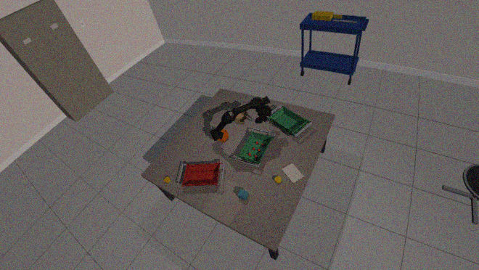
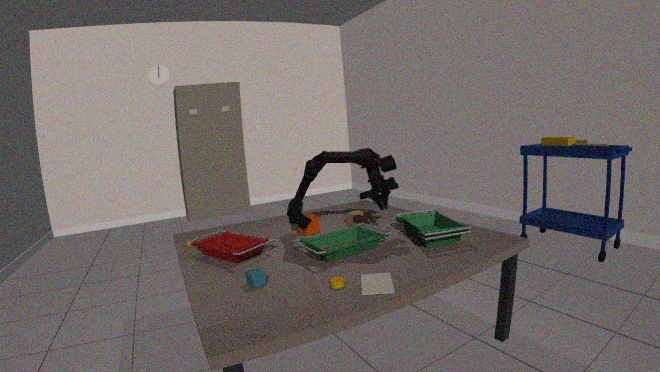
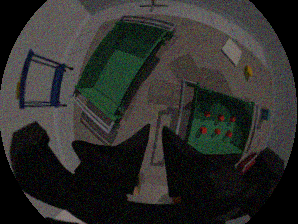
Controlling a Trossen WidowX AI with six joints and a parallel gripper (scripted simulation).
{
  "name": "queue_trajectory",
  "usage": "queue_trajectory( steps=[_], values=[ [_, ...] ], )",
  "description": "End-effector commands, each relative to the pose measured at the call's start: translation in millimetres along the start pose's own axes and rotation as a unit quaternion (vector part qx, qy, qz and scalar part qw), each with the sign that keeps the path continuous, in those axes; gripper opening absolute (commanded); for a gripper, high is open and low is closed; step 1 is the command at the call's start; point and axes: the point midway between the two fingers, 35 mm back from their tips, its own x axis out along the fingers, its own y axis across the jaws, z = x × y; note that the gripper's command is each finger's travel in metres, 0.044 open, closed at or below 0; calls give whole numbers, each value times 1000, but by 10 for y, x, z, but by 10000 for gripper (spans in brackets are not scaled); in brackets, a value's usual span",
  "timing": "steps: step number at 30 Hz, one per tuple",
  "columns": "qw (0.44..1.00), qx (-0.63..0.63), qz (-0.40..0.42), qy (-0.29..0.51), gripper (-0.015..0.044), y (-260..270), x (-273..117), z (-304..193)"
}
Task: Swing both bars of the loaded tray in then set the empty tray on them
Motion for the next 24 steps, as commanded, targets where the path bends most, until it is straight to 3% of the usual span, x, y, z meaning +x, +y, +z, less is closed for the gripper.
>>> queue_trajectory(
  steps=[1,12,24],
  values=[
    [990,-3,-44,134,83,-527,318,-47],
    [990,-3,-44,134,83,-528,347,-52],
    [990,-3,-44,134,83,-555,682,-130]
  ],
)
